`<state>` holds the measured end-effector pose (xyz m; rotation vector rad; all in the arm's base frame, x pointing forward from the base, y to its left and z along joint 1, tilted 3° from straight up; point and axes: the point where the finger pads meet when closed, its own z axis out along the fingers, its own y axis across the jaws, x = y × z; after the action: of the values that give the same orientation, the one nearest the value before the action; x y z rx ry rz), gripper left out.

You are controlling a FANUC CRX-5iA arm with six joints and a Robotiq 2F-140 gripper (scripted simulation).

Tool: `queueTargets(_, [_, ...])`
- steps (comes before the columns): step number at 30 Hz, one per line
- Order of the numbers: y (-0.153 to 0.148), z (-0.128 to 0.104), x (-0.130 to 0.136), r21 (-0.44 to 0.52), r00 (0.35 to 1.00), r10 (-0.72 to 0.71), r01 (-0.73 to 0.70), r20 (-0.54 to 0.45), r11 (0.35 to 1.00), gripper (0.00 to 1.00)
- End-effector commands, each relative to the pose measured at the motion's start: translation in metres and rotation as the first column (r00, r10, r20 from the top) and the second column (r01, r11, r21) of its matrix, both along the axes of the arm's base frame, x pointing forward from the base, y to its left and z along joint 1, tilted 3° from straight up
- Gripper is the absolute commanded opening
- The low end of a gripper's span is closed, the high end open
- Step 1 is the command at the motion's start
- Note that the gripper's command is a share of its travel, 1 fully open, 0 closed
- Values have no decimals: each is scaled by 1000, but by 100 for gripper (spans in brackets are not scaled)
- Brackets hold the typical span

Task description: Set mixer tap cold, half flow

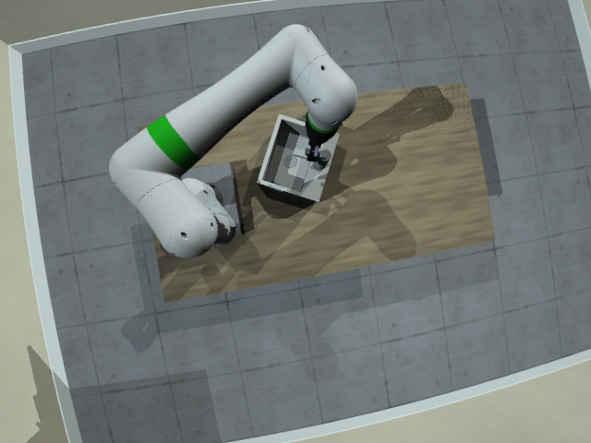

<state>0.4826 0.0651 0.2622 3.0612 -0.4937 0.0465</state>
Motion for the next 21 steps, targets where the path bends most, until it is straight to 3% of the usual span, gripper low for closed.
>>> queueTargets(1, [0,-5,0,0,1000,0,0,1,1000,37])
queueTargets(21, [-1,-28,1,0,1000,0,0,1,1000,37])
